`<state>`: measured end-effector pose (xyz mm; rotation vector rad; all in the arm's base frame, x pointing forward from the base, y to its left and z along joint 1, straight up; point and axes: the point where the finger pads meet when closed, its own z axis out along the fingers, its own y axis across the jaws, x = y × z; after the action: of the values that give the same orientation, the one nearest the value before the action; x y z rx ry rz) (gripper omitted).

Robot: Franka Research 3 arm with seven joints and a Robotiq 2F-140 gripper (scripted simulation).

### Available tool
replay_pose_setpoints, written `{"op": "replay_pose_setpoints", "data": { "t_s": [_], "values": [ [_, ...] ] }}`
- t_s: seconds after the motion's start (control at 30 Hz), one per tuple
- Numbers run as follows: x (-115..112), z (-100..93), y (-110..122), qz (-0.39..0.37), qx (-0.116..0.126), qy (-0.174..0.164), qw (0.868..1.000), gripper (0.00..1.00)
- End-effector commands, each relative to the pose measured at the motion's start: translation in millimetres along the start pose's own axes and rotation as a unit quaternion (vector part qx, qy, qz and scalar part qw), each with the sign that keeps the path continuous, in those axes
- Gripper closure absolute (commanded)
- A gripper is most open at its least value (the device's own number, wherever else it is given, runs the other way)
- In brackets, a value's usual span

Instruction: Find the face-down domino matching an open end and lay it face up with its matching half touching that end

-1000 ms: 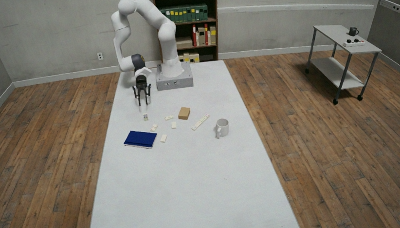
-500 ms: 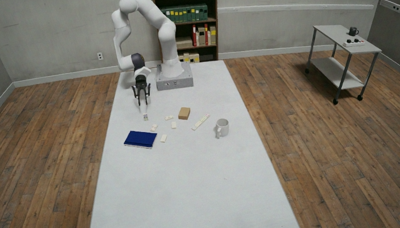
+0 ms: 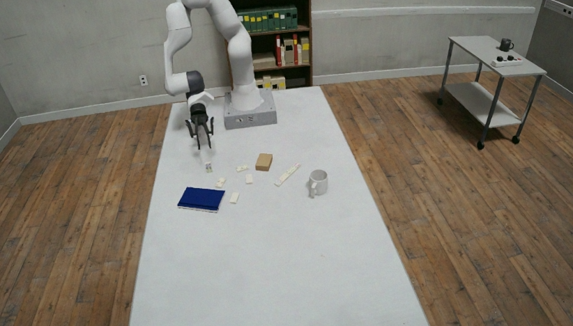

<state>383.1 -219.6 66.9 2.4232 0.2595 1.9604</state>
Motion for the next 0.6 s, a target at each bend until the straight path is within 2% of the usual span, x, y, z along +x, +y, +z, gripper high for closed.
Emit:
{"op": "replay_pose_setpoints", "data": {
  "t_s": [0.0,0.13,0.2,0.23,0.33,0.43,0.5,0.53,0.57],
  "values": [
    [-4,0.6,0,-0.018,0.029,-0.038,0.999,0.67],
    [-4,3.3,-2,-0.101,0.094,-0.092,0.986,0.67],
    [-1,4.5,0,-0.148,0.124,-0.121,0.974,0.67],
    [-2,5.5,-3,-0.173,0.147,-0.138,0.964,0.67],
    [-1,7.8,-5,-0.248,0.204,-0.184,0.929,0.67],
    [1,10.5,-7,-0.320,0.251,-0.219,0.887,0.67],
    [1,10.5,-7,-0.320,0.251,-0.219,0.887,0.67],
    [1,10.9,-8,-0.356,0.287,-0.255,0.852,0.67],
    [2,11.9,-7,-0.377,0.301,-0.266,0.834,0.67]
  ]
}}
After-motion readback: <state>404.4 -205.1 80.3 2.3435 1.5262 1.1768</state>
